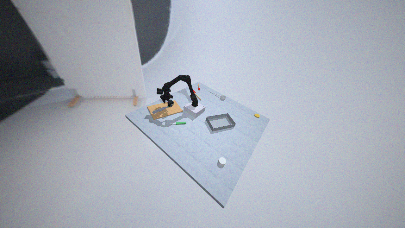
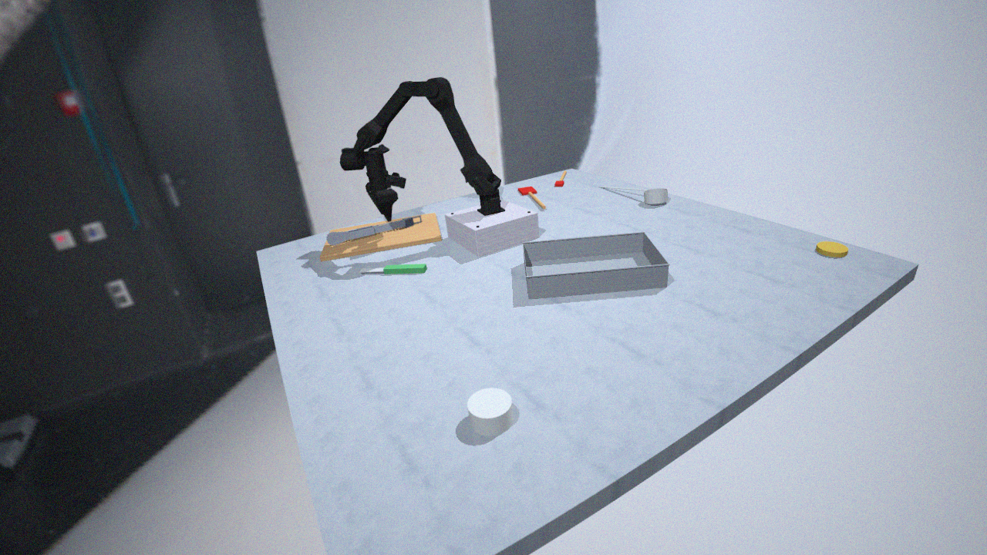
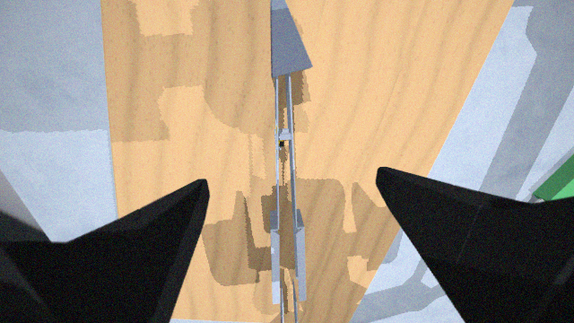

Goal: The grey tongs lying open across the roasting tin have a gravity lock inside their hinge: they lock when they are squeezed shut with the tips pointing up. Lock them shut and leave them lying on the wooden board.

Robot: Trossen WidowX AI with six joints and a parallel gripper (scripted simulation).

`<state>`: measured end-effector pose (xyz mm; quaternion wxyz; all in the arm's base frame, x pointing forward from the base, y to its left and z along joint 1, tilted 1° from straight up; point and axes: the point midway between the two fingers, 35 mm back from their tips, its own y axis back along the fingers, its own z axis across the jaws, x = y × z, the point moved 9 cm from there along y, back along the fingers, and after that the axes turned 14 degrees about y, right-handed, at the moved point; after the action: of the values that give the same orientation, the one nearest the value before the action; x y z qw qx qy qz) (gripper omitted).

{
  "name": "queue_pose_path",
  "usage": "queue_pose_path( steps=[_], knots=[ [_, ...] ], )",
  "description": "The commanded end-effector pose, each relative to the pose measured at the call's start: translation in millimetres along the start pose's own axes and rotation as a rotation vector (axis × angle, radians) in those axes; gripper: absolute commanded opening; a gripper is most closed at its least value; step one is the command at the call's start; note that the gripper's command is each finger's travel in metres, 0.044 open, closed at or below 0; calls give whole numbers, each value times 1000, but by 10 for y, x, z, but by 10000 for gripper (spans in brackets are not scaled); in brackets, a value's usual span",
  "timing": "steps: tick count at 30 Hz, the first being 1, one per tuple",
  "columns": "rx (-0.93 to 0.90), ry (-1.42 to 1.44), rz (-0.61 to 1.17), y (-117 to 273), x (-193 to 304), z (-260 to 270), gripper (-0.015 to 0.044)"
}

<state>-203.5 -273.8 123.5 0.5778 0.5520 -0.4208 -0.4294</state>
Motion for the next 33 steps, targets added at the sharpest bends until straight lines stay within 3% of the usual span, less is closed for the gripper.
queue_pose_path(
  steps=[1,8,16,23,33],
  knots=[
    [1,-8,-5,210,-402,-141,440],
    [2,-6,-12,456,-1081,-605,440],
    [2,-6,-12,479,-1095,-618,440],
    [-1,-8,-7,935,-1072,-628,440],
    [-1,-8,-7,948,-1072,-630,440]
  ],
)
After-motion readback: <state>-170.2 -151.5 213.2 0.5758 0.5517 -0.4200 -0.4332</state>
